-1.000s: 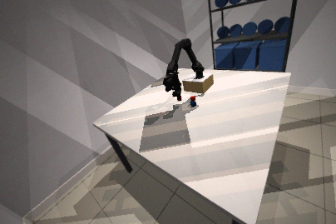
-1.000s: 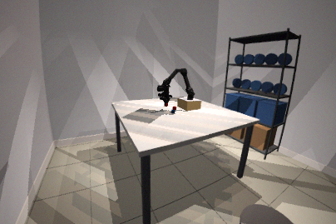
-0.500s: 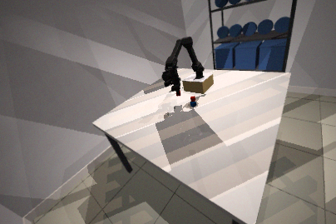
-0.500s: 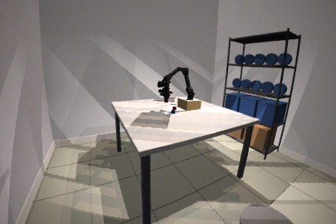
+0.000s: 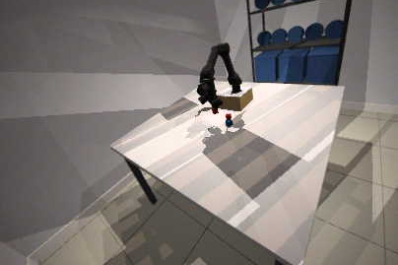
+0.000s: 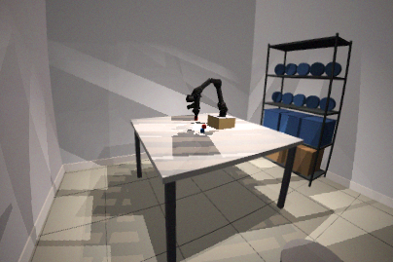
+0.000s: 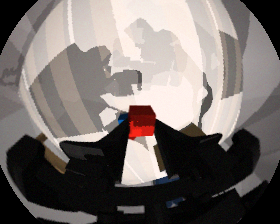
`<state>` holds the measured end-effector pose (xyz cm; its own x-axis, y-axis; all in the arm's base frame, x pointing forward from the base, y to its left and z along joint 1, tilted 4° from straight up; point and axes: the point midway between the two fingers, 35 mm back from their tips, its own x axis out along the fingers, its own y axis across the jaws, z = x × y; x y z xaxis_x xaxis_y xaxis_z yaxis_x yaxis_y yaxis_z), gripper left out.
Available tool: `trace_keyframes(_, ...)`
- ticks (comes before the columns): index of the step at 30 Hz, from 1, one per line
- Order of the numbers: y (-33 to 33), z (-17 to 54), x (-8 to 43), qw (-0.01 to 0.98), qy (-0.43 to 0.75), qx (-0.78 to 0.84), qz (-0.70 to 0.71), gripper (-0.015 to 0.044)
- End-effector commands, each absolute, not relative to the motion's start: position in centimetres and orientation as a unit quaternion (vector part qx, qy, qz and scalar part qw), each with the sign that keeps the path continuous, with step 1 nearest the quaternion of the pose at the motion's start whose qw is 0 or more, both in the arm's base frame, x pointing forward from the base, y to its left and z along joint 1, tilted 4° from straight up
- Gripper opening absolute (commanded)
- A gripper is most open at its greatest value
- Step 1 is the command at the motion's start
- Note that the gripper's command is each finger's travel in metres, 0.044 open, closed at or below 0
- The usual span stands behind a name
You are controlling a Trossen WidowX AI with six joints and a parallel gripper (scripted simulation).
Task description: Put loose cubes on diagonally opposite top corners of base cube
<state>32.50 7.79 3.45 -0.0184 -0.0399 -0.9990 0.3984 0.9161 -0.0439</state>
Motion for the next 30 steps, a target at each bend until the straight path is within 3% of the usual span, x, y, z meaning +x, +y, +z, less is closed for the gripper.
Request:
trace_keyframes(1,9.2,3.2,31.9,0.697,0.708,0.064,-0.091,0.0105)
trace_keyframes(20,14.7,2.5,29.2,0.666,0.688,-0.212,0.195,0.0105)
trace_keyframes(30,14.9,2.4,29.1,0.663,0.686,-0.221,0.205,0.0105)
